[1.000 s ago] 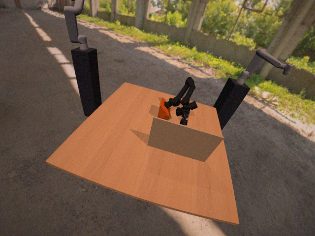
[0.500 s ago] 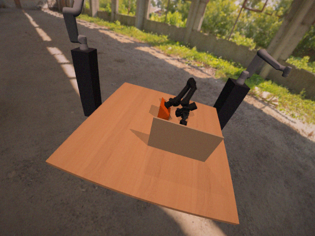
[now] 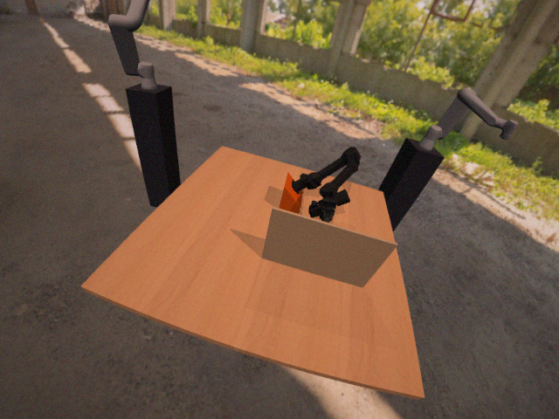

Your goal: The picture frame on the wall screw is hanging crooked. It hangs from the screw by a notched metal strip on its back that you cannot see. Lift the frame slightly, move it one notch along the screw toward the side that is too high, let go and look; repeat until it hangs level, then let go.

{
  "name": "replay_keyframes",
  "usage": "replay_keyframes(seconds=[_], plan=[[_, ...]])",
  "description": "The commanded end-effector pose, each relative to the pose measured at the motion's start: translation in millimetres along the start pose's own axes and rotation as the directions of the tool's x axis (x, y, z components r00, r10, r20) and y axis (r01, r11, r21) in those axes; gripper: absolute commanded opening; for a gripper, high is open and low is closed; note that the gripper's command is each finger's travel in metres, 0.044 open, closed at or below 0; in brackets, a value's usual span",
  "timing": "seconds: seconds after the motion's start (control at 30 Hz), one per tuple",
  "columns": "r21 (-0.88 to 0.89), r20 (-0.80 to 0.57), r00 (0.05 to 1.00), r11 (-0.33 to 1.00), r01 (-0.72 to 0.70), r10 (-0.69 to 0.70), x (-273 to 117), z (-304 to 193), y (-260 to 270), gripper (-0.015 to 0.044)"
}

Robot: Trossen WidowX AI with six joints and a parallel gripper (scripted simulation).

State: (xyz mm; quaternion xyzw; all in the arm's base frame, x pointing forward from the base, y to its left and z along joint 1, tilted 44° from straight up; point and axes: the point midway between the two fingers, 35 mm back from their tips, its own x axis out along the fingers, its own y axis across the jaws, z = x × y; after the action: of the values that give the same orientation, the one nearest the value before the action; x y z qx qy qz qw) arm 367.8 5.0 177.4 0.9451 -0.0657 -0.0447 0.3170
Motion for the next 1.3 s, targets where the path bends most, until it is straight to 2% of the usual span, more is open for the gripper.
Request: replay_keyframes(seconds=[0.0, 0.5, 1.27], plan=[[-0.002, -0.011, 1.0, 1.0, -0.005, 0.005, 4.3, -3.0, 1.7, 0.026], [-0.002, -0.011, 1.0, 1.0, -0.005, 0.005, 5.9, -3.2, 1.8, 0.026], [-0.002, -0.013, 1.0, 1.0, -0.006, 0.006, 41.7, -4.1, 2.3, 0.026]])
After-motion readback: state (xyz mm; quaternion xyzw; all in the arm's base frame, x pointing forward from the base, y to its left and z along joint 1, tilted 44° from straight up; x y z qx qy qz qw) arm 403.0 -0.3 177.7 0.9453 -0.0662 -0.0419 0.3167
